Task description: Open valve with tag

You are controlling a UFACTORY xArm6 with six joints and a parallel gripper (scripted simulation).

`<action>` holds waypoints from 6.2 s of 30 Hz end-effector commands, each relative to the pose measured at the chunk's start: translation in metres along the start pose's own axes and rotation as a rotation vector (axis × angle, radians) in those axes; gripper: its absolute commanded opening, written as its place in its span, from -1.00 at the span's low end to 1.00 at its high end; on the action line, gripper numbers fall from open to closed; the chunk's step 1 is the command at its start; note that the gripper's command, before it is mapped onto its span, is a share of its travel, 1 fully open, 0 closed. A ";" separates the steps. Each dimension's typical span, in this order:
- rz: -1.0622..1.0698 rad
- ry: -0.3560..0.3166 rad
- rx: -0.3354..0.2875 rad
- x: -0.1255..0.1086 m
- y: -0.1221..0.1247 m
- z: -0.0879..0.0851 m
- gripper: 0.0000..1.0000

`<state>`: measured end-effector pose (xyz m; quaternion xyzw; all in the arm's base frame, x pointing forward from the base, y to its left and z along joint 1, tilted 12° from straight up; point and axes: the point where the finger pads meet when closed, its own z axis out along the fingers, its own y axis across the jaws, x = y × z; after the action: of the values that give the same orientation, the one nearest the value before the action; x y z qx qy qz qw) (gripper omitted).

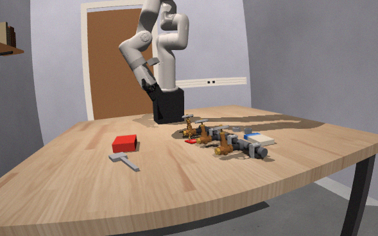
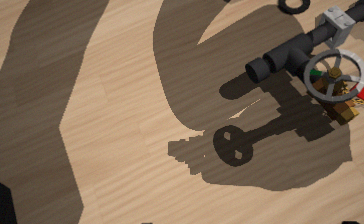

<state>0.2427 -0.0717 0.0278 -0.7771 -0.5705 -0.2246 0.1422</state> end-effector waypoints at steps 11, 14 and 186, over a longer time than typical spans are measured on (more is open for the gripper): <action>0.164 -0.084 0.040 0.005 0.019 -0.001 1.00; 0.214 -0.111 0.045 0.007 0.025 -0.002 1.00; 1.945 0.352 -0.360 0.153 0.161 0.038 1.00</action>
<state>0.4508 0.0312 0.0901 -0.9223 0.3010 -0.1635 0.1786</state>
